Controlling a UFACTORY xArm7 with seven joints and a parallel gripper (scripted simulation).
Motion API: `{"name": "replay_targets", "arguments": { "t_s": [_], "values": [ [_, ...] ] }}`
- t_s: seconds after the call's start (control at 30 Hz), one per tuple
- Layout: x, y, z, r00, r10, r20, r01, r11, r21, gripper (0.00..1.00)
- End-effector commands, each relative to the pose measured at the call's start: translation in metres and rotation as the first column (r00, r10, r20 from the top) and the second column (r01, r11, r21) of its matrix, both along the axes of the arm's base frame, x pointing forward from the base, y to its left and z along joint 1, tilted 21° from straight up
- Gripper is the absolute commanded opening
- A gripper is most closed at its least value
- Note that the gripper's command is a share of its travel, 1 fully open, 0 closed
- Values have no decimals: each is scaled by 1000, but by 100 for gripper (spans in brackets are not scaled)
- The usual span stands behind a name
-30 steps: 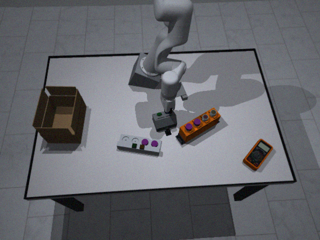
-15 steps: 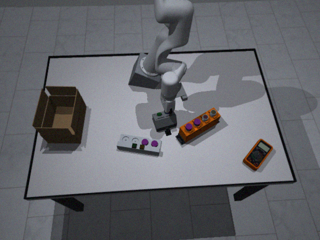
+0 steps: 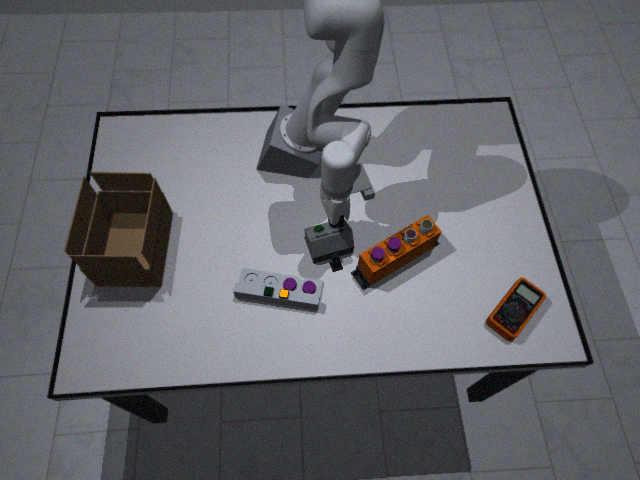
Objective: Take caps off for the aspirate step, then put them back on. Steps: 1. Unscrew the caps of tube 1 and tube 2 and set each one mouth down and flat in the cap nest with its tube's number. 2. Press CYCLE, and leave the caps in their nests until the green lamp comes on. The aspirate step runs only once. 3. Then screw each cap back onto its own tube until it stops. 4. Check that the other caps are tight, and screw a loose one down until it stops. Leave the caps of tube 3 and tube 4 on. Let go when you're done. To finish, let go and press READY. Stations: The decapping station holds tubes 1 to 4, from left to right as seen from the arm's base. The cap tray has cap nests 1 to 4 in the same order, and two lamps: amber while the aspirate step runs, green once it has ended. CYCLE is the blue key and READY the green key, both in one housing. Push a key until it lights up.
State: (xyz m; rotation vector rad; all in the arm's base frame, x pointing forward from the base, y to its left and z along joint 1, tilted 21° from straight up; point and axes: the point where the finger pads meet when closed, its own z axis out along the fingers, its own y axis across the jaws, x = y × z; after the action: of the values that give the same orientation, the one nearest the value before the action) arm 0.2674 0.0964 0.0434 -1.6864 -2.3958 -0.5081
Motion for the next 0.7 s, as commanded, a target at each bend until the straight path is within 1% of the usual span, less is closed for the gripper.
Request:
{"name": "replay_targets", "arguments": {
  "t_s": [0.0,0.1,0.43,0.47,0.53,0.63,0.67],
  "values": [
    [-1,-4,12,1000,-2,-1,2,1000,-10,0],
    [-1,-7,20,1000,-2,-1,2,1000,-10,0],
    [-1,-7,20,1000,-2,-1,2,1000,-10,0],
    [6,-10,19,997,76,29,-75,997,-16,100],
    [6,-10,19,997,76,29,-75,997,-16,100],
    [29,-19,15,946,304,114,-301,953,-47,100],
    [34,-21,14,935,332,124,-328,943,-53,100]
  ]
}}
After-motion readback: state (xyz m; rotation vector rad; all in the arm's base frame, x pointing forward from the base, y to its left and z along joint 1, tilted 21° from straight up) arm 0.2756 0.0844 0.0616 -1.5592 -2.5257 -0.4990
